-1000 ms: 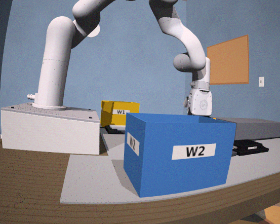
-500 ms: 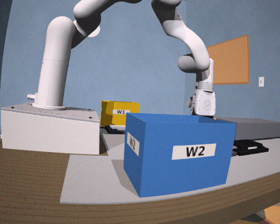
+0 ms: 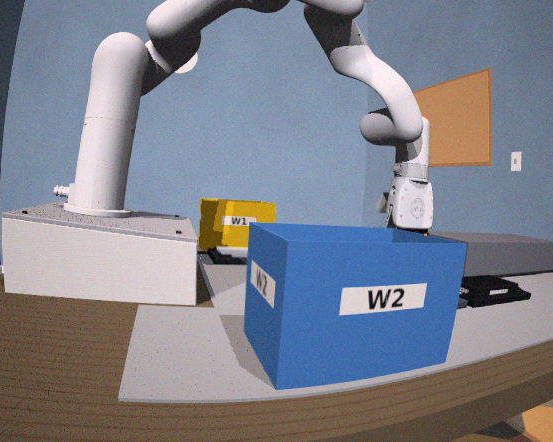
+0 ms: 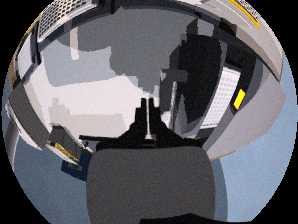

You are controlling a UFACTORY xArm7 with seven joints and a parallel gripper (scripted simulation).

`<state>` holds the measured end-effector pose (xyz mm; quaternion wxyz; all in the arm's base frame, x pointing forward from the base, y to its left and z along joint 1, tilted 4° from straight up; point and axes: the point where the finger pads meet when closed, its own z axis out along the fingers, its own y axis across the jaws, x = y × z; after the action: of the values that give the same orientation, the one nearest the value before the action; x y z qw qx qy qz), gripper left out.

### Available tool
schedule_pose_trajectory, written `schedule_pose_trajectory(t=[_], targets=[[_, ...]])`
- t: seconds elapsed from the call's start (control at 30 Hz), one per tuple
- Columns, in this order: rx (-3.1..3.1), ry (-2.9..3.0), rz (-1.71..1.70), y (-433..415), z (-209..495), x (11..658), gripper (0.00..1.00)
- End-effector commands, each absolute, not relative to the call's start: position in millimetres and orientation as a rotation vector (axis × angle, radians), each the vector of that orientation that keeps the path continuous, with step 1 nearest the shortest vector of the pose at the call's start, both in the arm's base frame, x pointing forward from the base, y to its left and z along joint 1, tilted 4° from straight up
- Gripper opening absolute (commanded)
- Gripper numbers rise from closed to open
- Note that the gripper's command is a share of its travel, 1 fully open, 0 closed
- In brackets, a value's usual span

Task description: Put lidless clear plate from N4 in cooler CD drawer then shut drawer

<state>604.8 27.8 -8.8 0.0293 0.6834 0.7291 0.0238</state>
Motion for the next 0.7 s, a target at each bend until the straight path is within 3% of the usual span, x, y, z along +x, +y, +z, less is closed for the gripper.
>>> schedule_pose_trajectory(t=[0.0, 0.67], targets=[[2.105, 2.246, 0.078, 28.4, -5.9, 613.8, 0.00], [2.105, 2.246, 0.078, 29.9, -4.0, 636.5, 0.00]])
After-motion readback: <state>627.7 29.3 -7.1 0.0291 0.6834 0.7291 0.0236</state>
